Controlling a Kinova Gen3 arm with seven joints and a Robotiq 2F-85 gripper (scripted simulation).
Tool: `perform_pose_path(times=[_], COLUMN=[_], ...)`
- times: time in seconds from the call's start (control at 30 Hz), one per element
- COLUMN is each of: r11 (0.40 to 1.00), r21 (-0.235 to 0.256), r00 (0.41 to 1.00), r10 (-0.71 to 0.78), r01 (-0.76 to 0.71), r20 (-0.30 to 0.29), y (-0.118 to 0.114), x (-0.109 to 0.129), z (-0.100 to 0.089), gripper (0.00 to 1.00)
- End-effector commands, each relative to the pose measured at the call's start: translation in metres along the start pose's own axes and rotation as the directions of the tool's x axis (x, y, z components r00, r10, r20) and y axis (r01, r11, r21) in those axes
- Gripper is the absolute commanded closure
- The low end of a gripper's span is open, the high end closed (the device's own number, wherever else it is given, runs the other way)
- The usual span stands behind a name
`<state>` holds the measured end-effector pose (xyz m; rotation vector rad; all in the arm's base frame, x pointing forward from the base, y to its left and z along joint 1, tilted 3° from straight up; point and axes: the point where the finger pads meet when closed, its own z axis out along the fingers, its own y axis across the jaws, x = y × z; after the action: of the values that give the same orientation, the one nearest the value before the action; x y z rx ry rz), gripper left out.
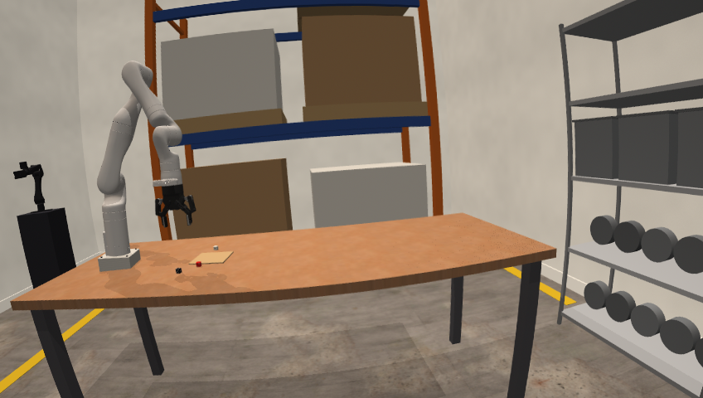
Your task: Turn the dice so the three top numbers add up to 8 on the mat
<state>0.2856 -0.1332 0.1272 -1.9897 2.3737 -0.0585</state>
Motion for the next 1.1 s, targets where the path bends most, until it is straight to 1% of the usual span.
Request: perform_pose_path(times=[0.0,0.4,0.63,0.83,1.07], r11=[1.000,1.000,1.000,1.000,1.000], r21=[0.002,0.002,0.002,0.002,0.002], r00=[1.000,1.000,1.000,1.000,1.000], r10=[0.000,0.000,0.000,0.000,0.000], r01=[0.000,0.000,0.000,0.000,0.000], r20=[0.000,0.000,0.000,0.000,0.000], y=[0.000,0.000,0.000,0.000,-0.001], x=[0.000,0.000,0.000,0.000,0.000], z=[0.000,0.000,0.003,0.019,0.050], gripper=[0.00,0.00,0.00,0.00,0.00])
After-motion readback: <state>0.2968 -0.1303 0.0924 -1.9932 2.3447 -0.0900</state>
